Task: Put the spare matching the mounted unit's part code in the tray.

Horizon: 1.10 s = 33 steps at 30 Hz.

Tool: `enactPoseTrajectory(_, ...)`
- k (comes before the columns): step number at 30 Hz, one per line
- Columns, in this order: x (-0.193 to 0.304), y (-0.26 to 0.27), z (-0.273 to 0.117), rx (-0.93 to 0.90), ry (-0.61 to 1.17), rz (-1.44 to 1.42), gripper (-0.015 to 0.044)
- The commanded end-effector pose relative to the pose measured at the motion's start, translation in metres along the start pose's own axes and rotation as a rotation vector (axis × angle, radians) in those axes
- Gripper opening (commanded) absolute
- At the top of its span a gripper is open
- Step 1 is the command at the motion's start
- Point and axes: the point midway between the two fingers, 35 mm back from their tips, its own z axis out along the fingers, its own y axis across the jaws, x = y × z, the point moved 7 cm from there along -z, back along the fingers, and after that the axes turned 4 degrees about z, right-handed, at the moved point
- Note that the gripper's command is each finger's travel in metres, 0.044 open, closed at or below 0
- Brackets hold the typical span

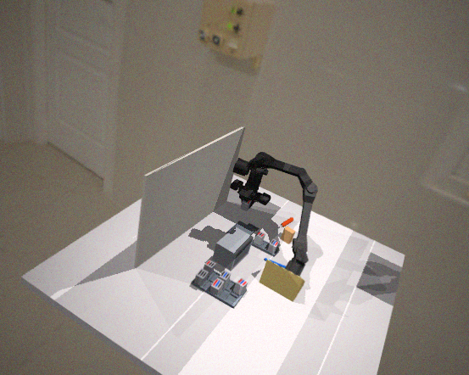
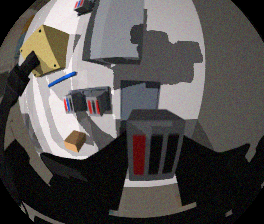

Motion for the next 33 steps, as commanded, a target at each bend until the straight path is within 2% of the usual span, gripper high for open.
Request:
enactPoseTrajectory(1, 0.022, 0.004, 0.001, -0.001, 0.022, -0.003, 0.0)
enactPoseTrajectory(33, 0.021, -0.001, 0.023, -0.005, 0.016, -0.002, 0.0)
